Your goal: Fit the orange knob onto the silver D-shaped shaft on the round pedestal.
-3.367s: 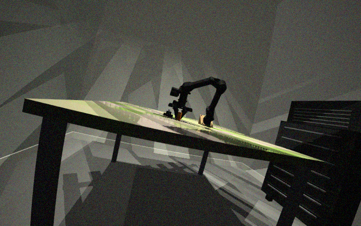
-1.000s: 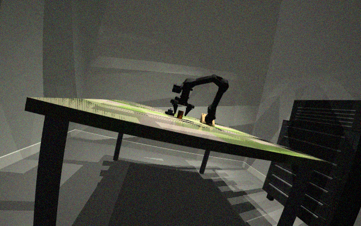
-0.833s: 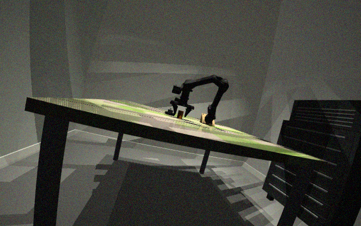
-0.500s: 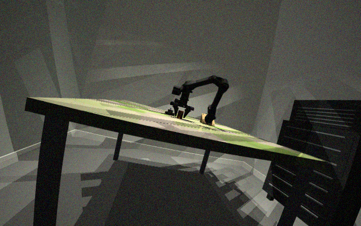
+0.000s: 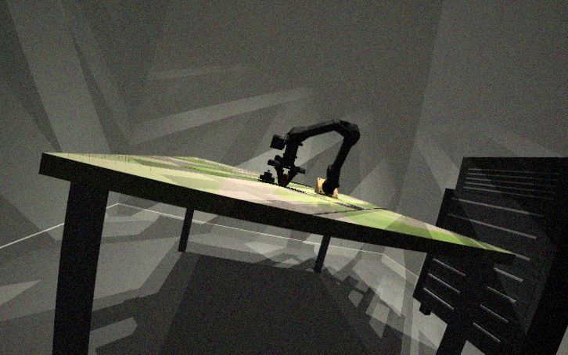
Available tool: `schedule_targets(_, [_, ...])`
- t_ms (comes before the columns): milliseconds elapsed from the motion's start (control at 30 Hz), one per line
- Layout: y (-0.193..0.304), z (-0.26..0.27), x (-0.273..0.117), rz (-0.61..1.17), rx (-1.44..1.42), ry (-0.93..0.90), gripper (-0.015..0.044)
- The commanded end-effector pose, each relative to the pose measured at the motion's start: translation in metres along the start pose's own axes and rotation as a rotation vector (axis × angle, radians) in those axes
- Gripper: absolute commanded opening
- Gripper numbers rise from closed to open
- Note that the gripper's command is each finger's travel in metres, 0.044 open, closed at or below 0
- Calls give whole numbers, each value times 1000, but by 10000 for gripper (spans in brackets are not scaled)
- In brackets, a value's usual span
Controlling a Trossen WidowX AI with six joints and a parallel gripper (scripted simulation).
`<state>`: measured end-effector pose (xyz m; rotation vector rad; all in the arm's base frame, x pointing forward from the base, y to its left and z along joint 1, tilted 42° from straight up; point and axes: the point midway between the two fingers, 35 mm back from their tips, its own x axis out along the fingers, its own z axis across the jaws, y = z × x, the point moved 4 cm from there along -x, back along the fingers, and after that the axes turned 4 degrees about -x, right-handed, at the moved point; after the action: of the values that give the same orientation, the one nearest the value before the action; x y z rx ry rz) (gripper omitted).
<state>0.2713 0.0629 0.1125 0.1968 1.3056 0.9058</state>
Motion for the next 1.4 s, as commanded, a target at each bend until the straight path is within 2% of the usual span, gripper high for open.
schedule_targets(0, [-1,2,-7,-2,3,-6,0])
schedule_targets(1367, [-4,6,-138,-44,12,-45,0])
